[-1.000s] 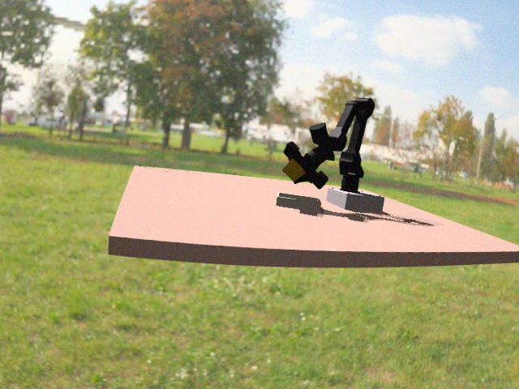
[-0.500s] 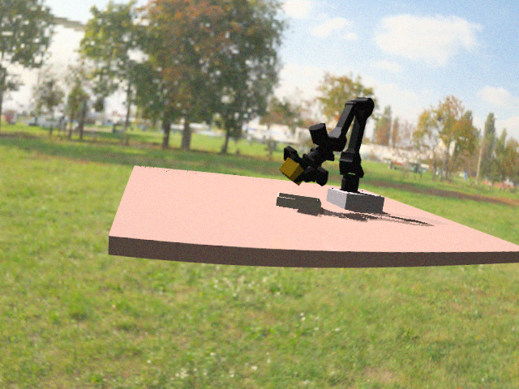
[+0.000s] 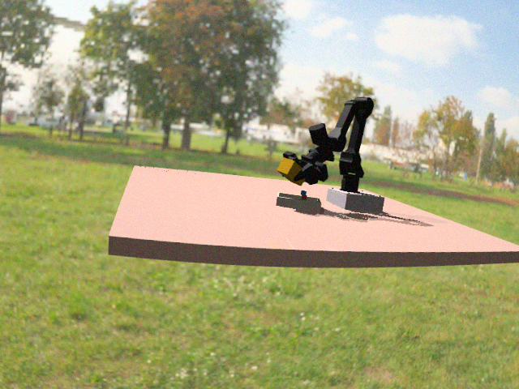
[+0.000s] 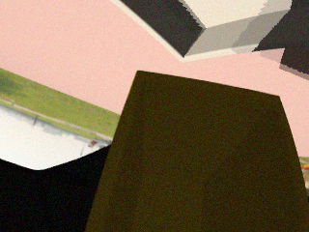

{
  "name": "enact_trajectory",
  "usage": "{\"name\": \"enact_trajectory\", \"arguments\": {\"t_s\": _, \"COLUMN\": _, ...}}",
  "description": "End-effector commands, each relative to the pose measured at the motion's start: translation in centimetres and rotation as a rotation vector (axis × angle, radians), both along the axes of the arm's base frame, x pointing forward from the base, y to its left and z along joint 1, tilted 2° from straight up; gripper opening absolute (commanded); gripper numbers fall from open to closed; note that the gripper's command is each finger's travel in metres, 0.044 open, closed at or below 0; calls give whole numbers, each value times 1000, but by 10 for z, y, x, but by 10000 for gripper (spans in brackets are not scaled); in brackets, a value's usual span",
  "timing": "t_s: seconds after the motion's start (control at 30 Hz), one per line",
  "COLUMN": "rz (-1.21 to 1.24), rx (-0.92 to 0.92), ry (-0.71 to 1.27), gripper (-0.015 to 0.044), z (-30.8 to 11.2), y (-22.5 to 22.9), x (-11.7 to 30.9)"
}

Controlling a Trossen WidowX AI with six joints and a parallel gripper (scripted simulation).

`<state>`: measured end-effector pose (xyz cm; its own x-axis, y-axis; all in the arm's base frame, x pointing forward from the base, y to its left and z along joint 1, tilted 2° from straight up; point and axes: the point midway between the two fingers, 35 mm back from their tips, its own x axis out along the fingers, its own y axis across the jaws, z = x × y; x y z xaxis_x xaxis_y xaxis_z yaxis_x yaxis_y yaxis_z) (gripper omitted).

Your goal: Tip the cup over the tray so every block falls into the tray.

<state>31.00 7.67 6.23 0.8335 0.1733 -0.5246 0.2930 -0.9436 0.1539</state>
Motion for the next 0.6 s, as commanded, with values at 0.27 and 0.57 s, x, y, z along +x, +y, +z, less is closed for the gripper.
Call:
{"name": "enact_trajectory", "arguments": {"t_s": 0.27, "rz": -19, "rx": 37, "ry": -36, "gripper": 0, "z": 0, "y": 1, "x": 4}}
{"name": "enact_trajectory", "arguments": {"t_s": 0.57, "rz": -16, "rx": 51, "ry": -92, "gripper": 0, "z": -1, "y": 1, "x": 6}}
